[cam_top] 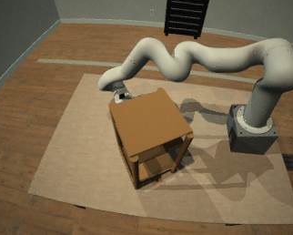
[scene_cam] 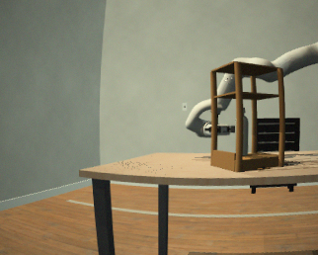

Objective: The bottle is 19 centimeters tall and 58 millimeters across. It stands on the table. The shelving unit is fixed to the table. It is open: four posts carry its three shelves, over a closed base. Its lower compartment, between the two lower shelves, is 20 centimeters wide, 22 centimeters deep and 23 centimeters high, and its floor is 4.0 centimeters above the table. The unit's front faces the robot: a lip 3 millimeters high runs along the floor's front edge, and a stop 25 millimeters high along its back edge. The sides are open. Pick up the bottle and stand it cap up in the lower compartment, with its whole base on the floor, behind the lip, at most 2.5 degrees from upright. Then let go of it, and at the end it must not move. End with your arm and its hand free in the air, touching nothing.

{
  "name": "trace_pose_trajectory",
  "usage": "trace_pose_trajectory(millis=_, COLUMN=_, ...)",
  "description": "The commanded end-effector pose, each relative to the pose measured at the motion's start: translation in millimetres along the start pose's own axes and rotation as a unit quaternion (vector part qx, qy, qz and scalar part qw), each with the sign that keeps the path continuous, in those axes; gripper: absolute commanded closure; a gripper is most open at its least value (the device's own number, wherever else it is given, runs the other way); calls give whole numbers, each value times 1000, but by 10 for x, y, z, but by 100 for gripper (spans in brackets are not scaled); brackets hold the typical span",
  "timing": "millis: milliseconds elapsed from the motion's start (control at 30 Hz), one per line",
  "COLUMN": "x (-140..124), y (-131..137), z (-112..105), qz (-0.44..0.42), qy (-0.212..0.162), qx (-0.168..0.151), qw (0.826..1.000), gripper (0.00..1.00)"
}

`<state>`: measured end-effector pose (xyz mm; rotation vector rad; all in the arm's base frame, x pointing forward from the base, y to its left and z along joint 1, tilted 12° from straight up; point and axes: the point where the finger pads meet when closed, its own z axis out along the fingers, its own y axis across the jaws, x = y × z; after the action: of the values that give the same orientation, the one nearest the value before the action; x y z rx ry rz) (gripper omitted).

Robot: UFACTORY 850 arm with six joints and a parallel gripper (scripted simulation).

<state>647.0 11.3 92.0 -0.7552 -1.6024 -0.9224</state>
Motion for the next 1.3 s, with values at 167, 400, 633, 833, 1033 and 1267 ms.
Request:
trace_pose_trajectory(millis=167, x=130, y=6, z=-6, qz=-1, qy=-1, qx=0, qw=1000, gripper=18)
trace_pose_trajectory(millis=400, x=244, y=6, z=-6, qz=-1, qy=-1, qx=0, qw=1000, gripper=18)
trace_pose_trajectory(millis=633, x=452, y=5, z=-5, qz=-1, qy=-1, qx=0, qw=1000, gripper=18)
trace_pose_trajectory(millis=833, x=649, y=5, z=-5, qz=-1, qy=-1, qx=0, qw=1000, gripper=18)
trace_pose_trajectory(millis=1033, x=770, y=5, z=-5, qz=-1, qy=-1, qx=0, qw=1000, gripper=18)
trace_pose_trajectory(millis=1267, x=921, y=4, z=-5, qz=-1, qy=-1, qx=0, qw=1000, gripper=18)
